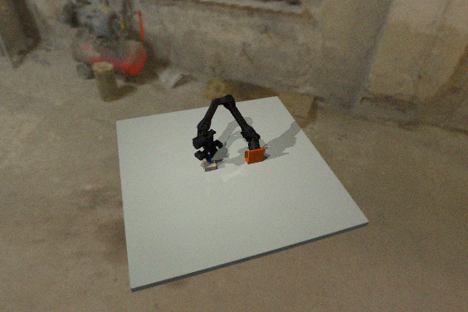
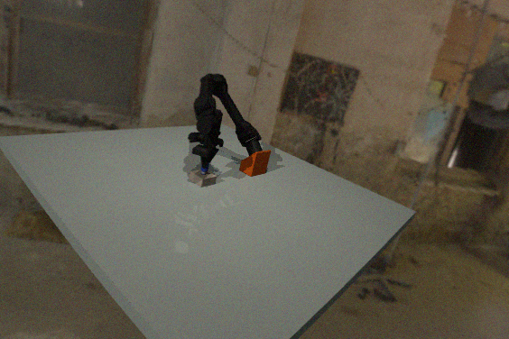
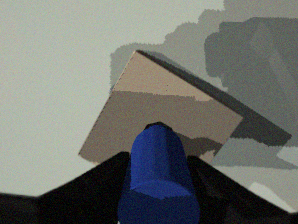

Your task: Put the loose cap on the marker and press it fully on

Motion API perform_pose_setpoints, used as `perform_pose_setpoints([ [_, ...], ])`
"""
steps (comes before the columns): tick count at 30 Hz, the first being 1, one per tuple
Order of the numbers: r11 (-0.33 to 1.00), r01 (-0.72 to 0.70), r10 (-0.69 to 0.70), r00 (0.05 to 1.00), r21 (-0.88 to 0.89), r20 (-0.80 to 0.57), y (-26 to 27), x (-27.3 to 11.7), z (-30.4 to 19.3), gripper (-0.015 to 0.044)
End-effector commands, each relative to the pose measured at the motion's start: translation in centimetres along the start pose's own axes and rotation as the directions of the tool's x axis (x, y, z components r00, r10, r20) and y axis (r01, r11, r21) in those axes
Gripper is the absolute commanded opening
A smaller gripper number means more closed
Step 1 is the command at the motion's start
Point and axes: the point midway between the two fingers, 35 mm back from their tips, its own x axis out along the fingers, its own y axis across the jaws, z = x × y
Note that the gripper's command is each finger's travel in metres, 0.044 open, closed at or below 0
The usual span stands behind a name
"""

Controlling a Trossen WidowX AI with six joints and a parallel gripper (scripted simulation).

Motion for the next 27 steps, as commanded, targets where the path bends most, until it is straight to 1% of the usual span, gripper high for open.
perform_pose_setpoints([
  [1,1.0,0.0,0.0,1.0,0.0,0.0,0.0,0.0,0.0,0.021],
  [10,1.0,0.0,0.0,1.0,0.0,0.0,0.0,0.0,0.0,0.044],
  [12,1.0,-0.001,0.001,1.0,0.0,0.0,0.0,-0.2,0.0,0.044],
  [13,1.0,-0.001,0.001,1.0,0.0,-0.001,0.1,-1.0,0.0,0.044],
  [16,1.0,-0.002,0.002,1.0,-0.001,-0.004,0.3,-5.3,-0.1,0.044],
  [18,1.0,-0.001,0.001,1.0,-0.001,-0.003,0.1,-7.3,-0.1,0.044],
  [22,1.0,-0.001,0.001,1.0,-0.001,-0.003,0.0,-7.5,-0.1,0.044],
  [24,0.998,-0.001,0.001,1.0,-0.067,-0.003,0.0,-7.4,-0.1,0.0387],
  [27,0.94,-0.001,0.0,1.0,-0.341,-0.001,0.0,-7.2,-0.2,0.0309],
])
